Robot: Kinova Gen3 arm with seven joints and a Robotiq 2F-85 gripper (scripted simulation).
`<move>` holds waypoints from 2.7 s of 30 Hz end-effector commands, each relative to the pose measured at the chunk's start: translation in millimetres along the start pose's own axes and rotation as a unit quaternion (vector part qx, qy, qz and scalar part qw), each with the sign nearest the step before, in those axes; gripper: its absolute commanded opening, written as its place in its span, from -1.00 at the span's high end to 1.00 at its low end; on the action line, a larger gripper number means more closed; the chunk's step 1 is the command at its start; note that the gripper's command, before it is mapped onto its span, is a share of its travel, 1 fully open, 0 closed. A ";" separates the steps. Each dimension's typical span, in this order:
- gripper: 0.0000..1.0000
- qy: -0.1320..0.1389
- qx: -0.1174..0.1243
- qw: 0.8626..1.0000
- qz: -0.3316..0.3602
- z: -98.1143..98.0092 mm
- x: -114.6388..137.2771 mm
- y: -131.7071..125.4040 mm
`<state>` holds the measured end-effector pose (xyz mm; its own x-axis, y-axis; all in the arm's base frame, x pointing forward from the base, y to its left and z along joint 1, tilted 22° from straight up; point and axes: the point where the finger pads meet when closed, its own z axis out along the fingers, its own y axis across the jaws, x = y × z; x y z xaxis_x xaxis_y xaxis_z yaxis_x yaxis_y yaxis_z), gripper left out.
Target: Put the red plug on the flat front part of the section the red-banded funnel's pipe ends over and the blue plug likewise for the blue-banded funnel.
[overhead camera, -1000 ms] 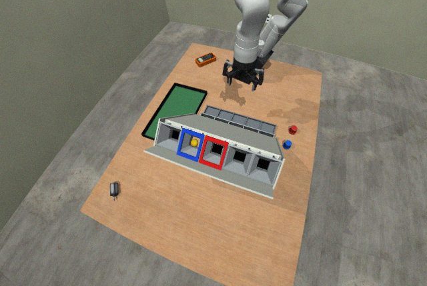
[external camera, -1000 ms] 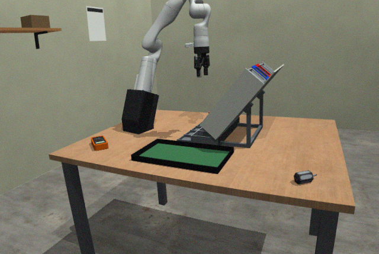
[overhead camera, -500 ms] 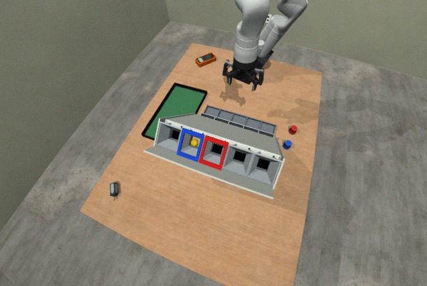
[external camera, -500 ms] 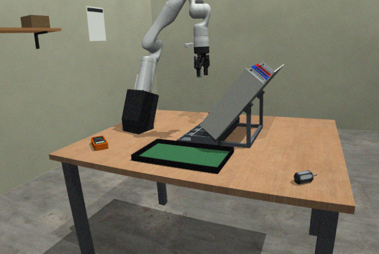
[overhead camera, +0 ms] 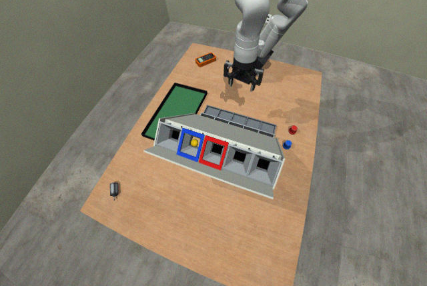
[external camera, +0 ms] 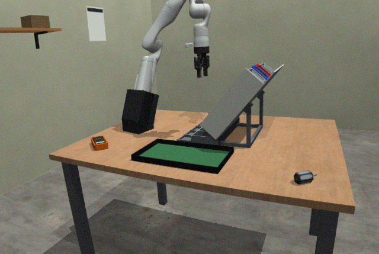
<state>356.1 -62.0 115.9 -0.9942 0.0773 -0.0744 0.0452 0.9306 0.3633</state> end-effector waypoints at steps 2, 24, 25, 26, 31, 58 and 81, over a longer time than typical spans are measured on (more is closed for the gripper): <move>-0.39 -0.001 0.000 1.000 0.000 -0.5 -0.4 -0.2; -0.39 -0.001 0.000 1.000 0.000 -0.5 -0.4 -0.2; -0.39 -0.001 0.000 1.000 0.000 -0.5 -0.4 -0.2; -0.39 -0.001 0.000 1.000 0.000 -0.5 -0.4 -0.2; -0.39 -0.001 0.000 1.000 0.000 40.4 3.7 56.5; -0.39 -0.001 0.000 1.000 0.000 98.7 8.7 137.4; -0.39 -0.001 0.000 1.000 0.000 154.5 63.6 265.2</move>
<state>318.1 240.6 65.1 -0.9947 0.0780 -0.0670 0.0481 0.9290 0.3670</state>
